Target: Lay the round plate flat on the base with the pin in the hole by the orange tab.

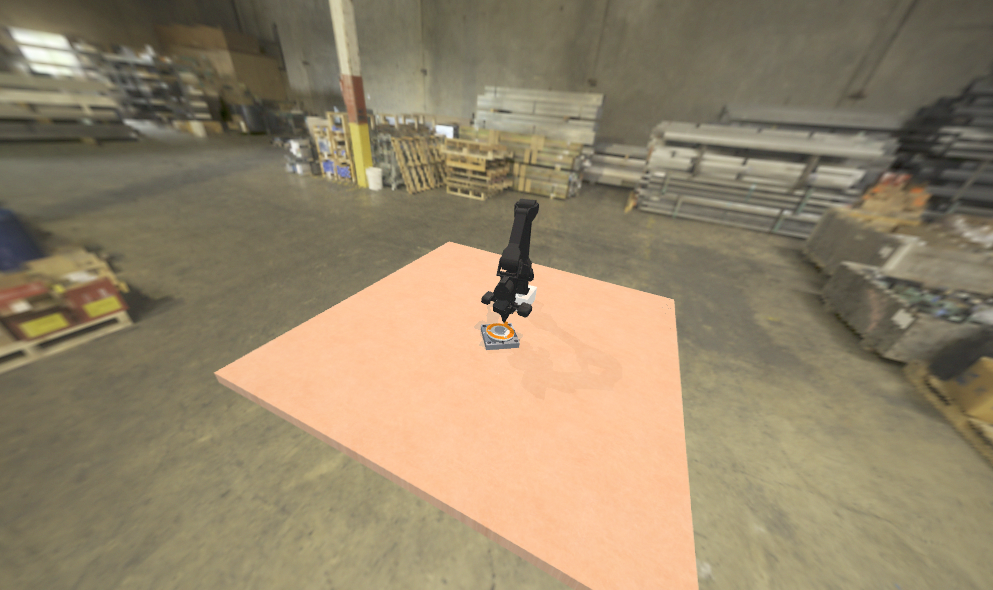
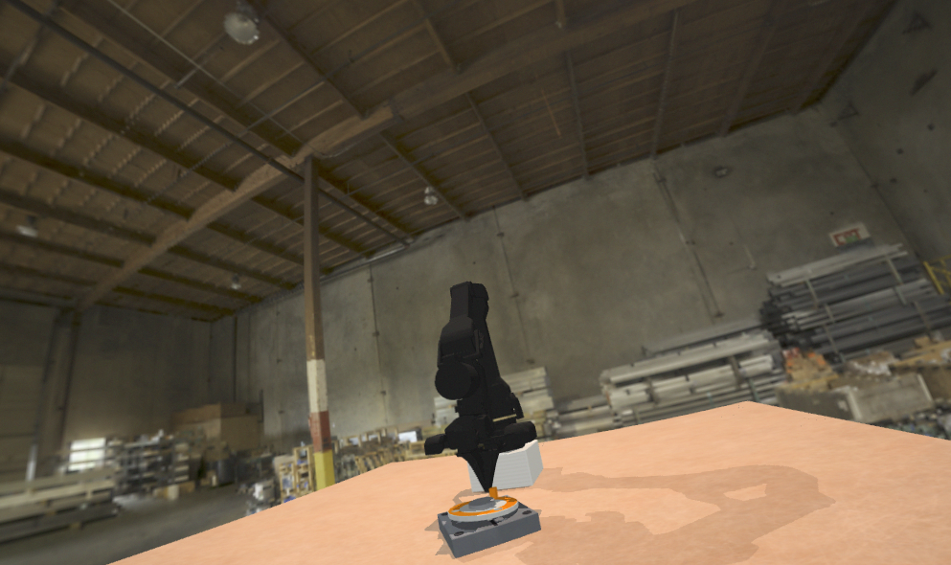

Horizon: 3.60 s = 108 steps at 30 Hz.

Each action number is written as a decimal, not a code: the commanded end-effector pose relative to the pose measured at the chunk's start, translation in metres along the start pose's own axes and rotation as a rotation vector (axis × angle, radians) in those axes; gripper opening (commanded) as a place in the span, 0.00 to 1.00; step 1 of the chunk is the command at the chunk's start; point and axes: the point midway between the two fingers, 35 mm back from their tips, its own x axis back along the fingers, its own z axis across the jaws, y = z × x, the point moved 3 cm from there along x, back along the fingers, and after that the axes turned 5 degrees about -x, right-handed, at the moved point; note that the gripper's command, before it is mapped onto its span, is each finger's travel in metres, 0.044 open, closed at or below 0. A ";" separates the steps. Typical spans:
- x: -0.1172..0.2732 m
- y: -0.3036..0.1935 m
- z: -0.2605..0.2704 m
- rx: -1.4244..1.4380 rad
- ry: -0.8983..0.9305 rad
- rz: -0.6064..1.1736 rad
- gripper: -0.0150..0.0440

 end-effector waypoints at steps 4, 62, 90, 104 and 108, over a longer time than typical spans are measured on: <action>-0.001 -0.002 0.007 0.004 0.018 0.007 0.25; 0.000 0.003 0.030 0.004 0.020 0.006 0.25; 0.000 0.003 0.031 0.004 0.020 0.006 0.25; 0.000 0.003 0.031 0.004 0.020 0.006 0.25; 0.000 0.003 0.031 0.004 0.020 0.006 0.25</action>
